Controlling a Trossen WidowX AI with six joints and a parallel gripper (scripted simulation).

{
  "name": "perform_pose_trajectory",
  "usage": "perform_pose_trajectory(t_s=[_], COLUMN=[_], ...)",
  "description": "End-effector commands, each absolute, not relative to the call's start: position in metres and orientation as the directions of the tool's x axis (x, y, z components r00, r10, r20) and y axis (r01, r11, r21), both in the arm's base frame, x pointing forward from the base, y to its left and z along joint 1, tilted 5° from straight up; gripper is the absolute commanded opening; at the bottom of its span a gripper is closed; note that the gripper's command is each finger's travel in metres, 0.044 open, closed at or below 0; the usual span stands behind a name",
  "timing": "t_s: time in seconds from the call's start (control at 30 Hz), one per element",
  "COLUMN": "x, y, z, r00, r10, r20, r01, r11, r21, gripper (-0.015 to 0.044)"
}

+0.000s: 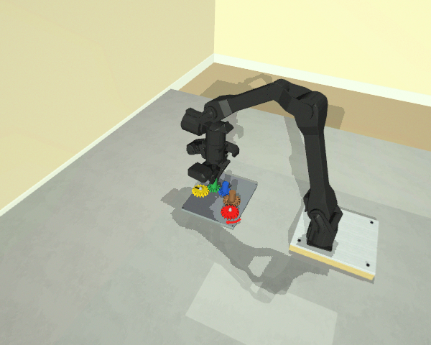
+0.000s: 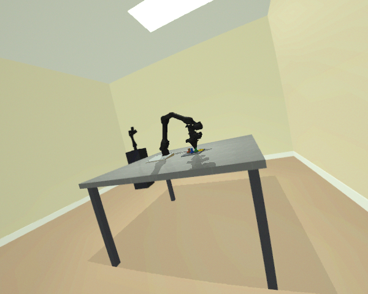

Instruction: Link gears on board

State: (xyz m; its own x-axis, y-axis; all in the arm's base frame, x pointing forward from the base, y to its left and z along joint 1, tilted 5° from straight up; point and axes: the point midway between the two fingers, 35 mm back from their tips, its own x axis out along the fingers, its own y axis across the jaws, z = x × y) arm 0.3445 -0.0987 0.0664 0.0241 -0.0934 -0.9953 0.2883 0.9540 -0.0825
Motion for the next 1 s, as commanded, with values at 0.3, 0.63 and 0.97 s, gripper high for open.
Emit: perform_pose_trajectory(t_s=[0.3, 0.63, 0.97], x=[0.344, 0.343, 0.337], y=[-0.098, -0.094, -0.089], z=[0.069, 0.113, 0.155], r00=[0.024, 0.024, 0.02], r10=[-0.094, -0.094, -0.092], r20=[-0.995, -0.995, -0.996], r01=[0.106, 0.076, 0.086], r11=[0.99, 0.993, 0.992], r21=[-0.091, -0.092, -0.09], gripper=[0.014, 0.014, 0.035])
